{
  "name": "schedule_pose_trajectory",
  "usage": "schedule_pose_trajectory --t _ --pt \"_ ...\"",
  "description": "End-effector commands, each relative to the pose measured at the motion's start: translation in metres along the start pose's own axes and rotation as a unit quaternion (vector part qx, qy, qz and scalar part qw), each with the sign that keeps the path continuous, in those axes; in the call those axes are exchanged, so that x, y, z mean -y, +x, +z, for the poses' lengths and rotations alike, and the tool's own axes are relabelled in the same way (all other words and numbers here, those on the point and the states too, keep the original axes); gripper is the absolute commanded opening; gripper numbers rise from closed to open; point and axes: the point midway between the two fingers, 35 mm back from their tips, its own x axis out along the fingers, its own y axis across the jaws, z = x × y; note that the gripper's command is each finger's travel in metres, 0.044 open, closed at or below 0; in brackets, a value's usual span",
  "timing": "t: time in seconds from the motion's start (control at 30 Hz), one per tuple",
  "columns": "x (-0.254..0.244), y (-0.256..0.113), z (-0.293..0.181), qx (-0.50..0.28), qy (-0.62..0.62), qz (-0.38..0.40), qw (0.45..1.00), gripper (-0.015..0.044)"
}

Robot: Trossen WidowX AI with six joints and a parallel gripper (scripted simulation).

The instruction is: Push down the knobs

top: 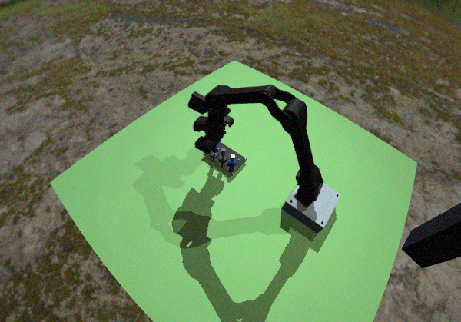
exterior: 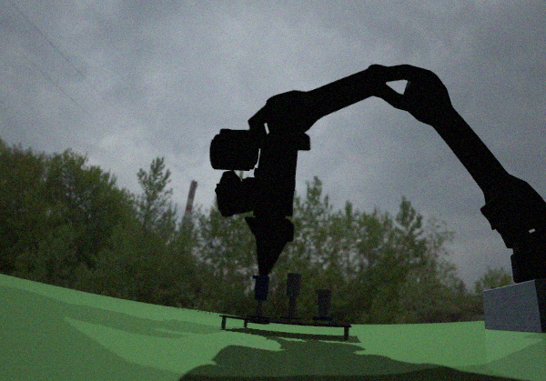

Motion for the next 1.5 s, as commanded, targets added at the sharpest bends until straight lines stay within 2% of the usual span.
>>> schedule_pose_trajectory --t 0.0,1.47 --pt "0.0002 0.0178 0.002 -0.008 0.003 0.0 1.0 0.0" --pt "0.0002 0.0252 0.0019 -0.008 0.003 0.0 1.0 0.0"
